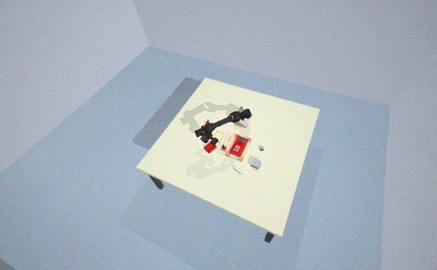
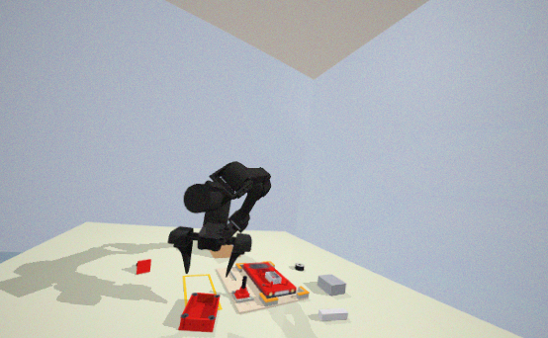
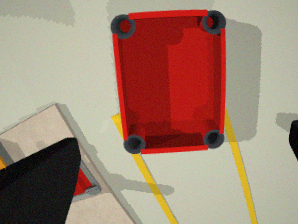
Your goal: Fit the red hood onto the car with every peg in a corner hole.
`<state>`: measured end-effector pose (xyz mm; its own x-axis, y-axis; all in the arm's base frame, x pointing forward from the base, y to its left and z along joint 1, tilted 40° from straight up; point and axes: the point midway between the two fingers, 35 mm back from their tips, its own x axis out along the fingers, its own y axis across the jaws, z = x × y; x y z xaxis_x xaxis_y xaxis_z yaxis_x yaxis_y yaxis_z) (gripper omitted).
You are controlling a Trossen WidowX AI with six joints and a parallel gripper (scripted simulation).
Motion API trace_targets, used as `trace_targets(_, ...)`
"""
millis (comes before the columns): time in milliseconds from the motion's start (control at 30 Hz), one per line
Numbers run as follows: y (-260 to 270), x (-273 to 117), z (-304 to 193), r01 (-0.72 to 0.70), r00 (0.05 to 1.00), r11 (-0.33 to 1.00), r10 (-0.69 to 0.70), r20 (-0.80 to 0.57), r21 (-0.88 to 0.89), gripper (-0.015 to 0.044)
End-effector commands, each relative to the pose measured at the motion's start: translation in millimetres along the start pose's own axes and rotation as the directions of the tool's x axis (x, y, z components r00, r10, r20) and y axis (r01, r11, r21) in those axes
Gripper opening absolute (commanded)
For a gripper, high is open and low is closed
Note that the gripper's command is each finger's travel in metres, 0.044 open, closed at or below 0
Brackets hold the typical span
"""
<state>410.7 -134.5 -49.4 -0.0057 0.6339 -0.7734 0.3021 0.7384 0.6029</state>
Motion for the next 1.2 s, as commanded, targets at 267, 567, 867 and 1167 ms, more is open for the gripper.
trace_targets(267,0.9,5.7,1.1,0.002,1.0,1.0,-0.002,-0.004,0.011,0.044)
trace_targets(567,0.9,12.2,1.7,0.002,1.0,1.0,-0.002,-0.003,0.011,0.044)
trace_targets(867,0.8,18.8,2.1,0.001,1.0,1.0,-0.001,-0.003,0.011,0.044)
trace_targets(1167,0.9,25.4,2.4,0.001,1.0,1.0,-0.001,-0.003,0.01,0.044)
